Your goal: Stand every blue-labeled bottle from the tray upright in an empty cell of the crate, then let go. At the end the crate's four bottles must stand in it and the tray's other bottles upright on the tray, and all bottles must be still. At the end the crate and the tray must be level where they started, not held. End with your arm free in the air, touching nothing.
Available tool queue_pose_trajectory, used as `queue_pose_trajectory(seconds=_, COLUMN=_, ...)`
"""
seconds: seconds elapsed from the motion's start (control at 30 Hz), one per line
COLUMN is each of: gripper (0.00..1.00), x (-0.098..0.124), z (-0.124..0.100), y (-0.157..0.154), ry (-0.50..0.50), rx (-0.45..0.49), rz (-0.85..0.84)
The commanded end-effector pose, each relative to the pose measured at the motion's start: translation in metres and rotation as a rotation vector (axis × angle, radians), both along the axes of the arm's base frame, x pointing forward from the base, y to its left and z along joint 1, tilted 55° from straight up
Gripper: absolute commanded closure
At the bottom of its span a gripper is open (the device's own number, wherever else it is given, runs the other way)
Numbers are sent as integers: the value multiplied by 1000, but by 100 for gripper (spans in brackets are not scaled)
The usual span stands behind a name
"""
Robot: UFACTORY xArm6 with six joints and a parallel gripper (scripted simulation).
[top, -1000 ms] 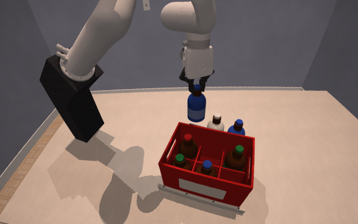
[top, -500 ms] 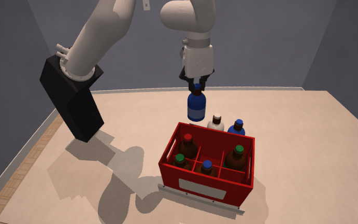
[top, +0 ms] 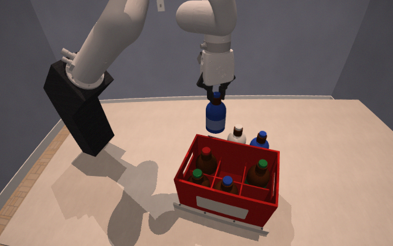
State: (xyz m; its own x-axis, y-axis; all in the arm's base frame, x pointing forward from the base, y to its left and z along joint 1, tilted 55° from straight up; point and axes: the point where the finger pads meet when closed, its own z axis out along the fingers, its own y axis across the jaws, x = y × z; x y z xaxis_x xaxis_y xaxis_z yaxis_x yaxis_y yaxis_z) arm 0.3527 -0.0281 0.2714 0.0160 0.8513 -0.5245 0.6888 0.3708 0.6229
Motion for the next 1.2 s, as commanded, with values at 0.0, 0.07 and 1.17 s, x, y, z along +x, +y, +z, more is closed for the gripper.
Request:
queue_pose_trajectory(seconds=0.0, gripper=100, x=0, z=2, y=1, ry=-3, rx=0, rz=1)
queue_pose_trajectory(seconds=0.07, gripper=100, x=-1, z=2, y=1, ry=-3, rx=0, rz=1)
queue_pose_trajectory(seconds=1.17, gripper=100, x=-22, z=19, y=12, ry=-3, rx=0, rz=1)
